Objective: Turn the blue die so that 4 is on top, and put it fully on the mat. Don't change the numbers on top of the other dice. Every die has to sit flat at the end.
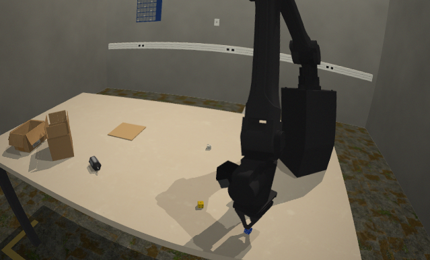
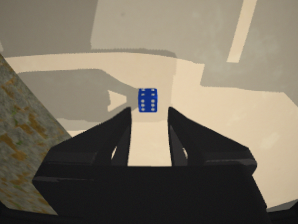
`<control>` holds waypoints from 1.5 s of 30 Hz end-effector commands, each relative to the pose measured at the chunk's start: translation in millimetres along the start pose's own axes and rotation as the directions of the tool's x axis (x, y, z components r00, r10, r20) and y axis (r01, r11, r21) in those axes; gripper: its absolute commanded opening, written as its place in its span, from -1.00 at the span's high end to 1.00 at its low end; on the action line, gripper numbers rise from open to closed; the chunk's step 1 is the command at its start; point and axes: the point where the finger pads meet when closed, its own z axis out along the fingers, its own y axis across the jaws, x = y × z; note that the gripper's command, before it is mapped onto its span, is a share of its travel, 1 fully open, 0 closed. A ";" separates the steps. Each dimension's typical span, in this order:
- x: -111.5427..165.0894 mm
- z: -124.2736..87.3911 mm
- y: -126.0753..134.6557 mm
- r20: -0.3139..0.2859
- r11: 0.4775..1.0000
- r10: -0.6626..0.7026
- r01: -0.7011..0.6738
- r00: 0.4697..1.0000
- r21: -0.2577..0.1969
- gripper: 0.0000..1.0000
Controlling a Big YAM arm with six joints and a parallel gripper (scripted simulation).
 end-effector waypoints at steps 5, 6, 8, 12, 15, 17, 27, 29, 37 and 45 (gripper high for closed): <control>-2.6 7.8 13.6 -0.001 1.000 -0.001 0.001 1.000 -0.015 0.40; -2.6 7.8 13.6 -0.001 1.000 -0.001 0.001 1.000 -0.015 0.40; -2.6 7.8 13.6 -0.001 1.000 -0.001 0.001 1.000 -0.015 0.40; -2.6 7.8 13.6 -0.001 1.000 -0.001 0.001 1.000 -0.015 0.40; -2.6 7.8 13.6 -0.001 1.000 -0.001 0.001 1.000 -0.015 0.40; -2.6 7.8 13.6 -0.001 1.000 -0.001 0.001 1.000 -0.015 0.40; -2.5 7.7 12.5 0.000 1.000 -0.004 0.004 1.000 -0.007 0.40; -2.8 7.8 12.2 0.000 1.000 -0.004 0.004 1.000 -0.004 0.40; -3.0 7.8 12.0 0.000 1.000 -0.004 0.004 1.000 -0.003 0.40; -3.0 7.8 12.0 0.000 1.000 -0.004 0.004 1.000 -0.003 0.40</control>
